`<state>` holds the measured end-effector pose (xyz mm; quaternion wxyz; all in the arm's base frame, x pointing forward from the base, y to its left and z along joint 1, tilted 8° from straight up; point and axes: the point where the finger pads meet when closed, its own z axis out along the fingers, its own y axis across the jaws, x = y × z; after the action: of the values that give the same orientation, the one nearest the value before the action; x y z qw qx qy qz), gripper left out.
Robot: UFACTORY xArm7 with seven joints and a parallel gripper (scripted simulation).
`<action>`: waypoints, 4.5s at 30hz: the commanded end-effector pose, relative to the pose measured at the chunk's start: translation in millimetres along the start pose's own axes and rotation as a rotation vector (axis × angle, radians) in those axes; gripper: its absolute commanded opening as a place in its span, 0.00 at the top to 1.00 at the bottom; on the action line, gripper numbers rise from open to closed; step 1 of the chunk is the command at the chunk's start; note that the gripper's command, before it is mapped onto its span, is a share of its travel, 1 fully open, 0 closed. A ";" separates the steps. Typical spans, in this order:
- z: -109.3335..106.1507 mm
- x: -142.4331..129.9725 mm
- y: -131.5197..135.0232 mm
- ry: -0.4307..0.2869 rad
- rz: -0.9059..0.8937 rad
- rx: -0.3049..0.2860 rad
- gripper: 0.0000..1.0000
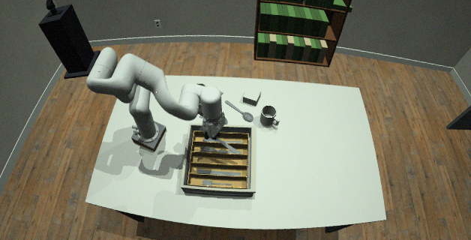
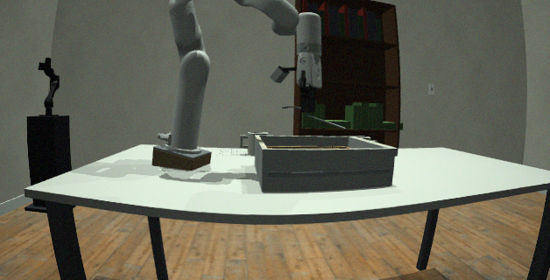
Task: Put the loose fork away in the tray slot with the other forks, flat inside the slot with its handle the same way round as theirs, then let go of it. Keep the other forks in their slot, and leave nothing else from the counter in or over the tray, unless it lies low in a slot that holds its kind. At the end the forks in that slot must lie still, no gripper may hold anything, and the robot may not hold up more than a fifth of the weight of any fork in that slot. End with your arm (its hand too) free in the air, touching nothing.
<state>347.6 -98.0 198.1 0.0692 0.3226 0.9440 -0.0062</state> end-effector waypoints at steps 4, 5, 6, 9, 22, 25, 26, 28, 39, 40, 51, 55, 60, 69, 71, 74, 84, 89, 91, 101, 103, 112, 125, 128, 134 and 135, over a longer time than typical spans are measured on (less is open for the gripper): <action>-1.7 -1.5 -0.1 -0.004 -0.317 -0.003 0.97; -1.6 -1.5 0.0 -0.004 -0.383 -0.003 0.97; -1.5 -1.4 0.0 -0.004 -0.427 -0.002 0.97; -1.4 -1.4 0.1 -0.004 -0.508 -0.003 0.97; -1.6 7.7 -6.1 -0.311 -0.504 -0.098 0.97; -1.6 7.7 -6.1 -0.311 -0.504 -0.098 0.97; -1.6 7.7 -6.1 -0.311 -0.504 -0.098 0.97; -1.6 7.7 -6.1 -0.311 -0.504 -0.098 0.97; -1.5 7.7 -6.1 -0.311 -0.504 -0.098 0.97; -1.5 7.7 -6.1 -0.311 -0.504 -0.098 0.97; 5.1 7.6 -6.1 -0.311 -0.504 -0.098 0.97; 10.0 7.6 -6.1 -0.311 -0.504 -0.098 0.97; 21.1 7.6 -6.1 -0.311 -0.504 -0.098 0.97; 41.7 7.5 -6.0 -0.311 -0.504 -0.098 0.97; 48.2 7.5 -6.0 -0.311 -0.504 -0.098 0.97; 58.3 7.5 -6.0 -0.311 -0.504 -0.098 0.97; 91.5 7.4 -5.9 -0.311 -0.504 -0.098 0.97; 100.5 7.3 -5.8 -0.311 -0.504 -0.098 0.97; 106.0 7.3 -5.8 -0.311 -0.504 -0.098 0.97; 126.8 7.3 -5.8 -0.311 -0.504 -0.098 0.97; 126.8 7.3 -5.8 -0.311 -0.504 -0.098 0.97; 134.9 7.2 -5.8 -0.311 -0.504 -0.098 0.97; 136.0 7.2 -5.7 -0.311 -0.504 -0.098 0.97; 136.0 7.2 -5.7 -0.311 -0.504 -0.098 0.97; 136.0 7.2 -5.7 -0.311 -0.504 -0.098 0.97; 136.0 7.2 -5.7 -0.311 -0.504 -0.098 0.97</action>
<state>361.5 -107.5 67.7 0.2324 0.0693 0.9698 -0.0282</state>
